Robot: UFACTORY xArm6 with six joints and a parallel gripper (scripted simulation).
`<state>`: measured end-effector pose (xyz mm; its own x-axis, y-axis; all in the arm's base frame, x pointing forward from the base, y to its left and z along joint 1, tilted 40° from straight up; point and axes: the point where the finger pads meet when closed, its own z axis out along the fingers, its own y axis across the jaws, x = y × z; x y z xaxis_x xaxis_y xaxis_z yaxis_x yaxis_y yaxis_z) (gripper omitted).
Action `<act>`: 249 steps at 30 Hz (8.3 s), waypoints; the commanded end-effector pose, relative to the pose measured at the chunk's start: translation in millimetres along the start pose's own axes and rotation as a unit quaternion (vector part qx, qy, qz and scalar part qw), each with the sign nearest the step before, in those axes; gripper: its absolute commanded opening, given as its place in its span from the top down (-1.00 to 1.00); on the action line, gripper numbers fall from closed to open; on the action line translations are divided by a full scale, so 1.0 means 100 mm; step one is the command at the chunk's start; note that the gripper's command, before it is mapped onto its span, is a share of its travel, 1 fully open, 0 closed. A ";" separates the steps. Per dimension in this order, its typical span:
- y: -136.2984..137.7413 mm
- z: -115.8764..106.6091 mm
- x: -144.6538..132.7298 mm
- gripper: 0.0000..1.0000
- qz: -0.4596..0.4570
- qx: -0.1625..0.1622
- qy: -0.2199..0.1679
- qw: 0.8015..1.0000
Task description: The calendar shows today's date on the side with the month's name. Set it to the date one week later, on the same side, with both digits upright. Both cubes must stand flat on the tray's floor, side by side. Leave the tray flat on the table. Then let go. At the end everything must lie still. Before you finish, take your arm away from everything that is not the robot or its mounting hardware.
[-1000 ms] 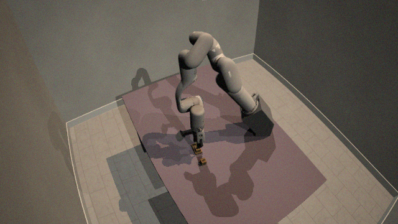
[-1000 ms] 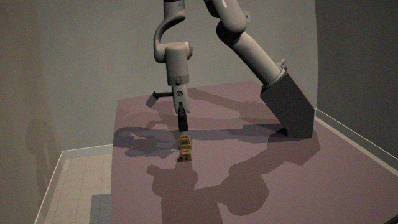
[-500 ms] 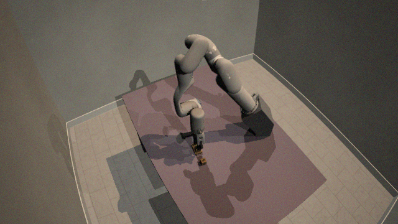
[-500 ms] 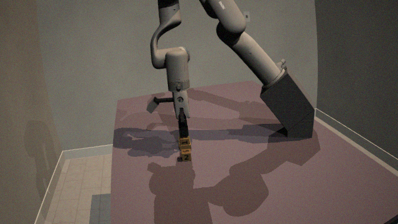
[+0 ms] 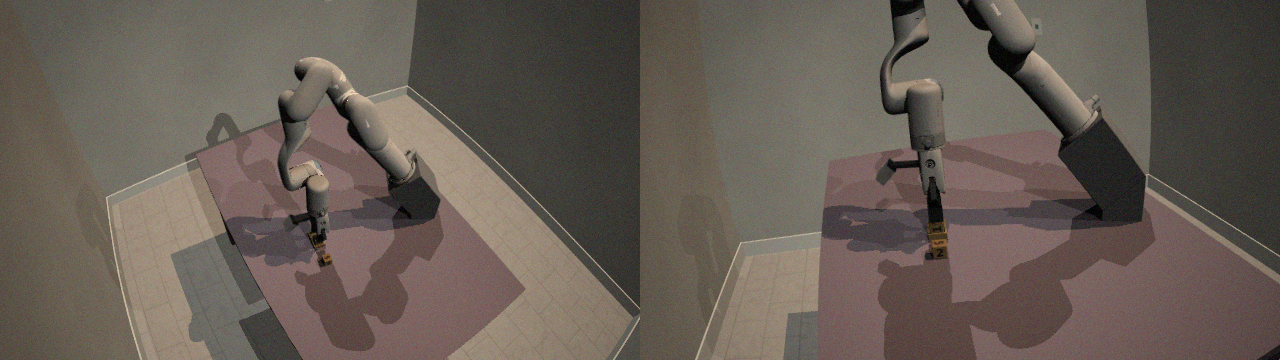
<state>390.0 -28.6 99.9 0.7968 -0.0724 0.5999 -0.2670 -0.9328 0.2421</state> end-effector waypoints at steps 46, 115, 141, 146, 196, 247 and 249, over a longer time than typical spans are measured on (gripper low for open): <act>-0.01 0.00 0.01 0.01 0.000 0.000 0.001 1.000; -0.01 0.28 0.02 0.01 0.000 0.000 0.001 1.000; -0.01 0.28 0.02 0.01 0.000 0.000 0.001 1.000; -0.01 0.28 0.02 0.01 0.000 0.000 0.001 1.000; -0.01 0.14 0.02 0.43 0.000 0.000 0.001 1.000; 0.84 -0.60 0.00 0.43 -0.001 0.013 -0.018 1.000; 0.95 -0.60 0.01 0.43 0.000 0.011 -0.014 1.000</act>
<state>339.5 -62.7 160.0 0.8076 -0.0867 0.5833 -0.2842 -0.9239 0.2561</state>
